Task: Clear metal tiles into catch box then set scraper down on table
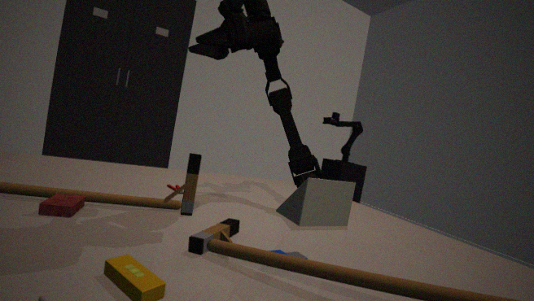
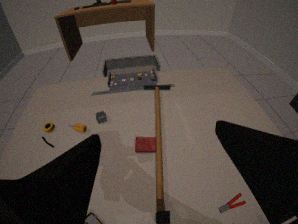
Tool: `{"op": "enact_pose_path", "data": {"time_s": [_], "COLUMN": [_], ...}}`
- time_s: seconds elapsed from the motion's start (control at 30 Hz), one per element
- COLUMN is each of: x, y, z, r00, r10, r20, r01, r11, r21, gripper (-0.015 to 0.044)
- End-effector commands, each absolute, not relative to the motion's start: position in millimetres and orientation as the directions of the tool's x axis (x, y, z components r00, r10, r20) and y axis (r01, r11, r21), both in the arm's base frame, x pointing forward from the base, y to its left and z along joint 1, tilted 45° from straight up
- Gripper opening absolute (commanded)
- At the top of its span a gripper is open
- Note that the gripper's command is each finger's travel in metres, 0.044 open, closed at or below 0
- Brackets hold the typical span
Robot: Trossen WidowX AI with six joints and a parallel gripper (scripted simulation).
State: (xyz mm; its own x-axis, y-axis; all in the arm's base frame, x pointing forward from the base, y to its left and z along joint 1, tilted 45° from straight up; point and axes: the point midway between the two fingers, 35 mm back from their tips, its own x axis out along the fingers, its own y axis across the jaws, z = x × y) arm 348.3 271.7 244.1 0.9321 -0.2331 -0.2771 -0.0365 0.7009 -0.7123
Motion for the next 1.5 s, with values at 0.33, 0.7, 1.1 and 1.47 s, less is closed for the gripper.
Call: {"op": "enact_pose_path", "data": {"time_s": [0.33,0.7,1.1,1.47], "x": [296.1,257.6,233.2,233.2], "y": [276.7,274.5,270.0,270.0], "z": [256.5,262.8,264.6,264.6], "r00": [0.967,0.984,0.990,0.990], "r10": [-0.137,-0.059,-0.008,-0.008], "r20": [-0.215,-0.170,-0.143,-0.143], "r01": [-0.061,-0.081,-0.097,-0.097], "r11": [0.693,0.697,0.701,0.701], "r21": [-0.718,-0.713,-0.706,-0.706], "gripper": [0.0440,0.0440,0.0440,0.0440]}}
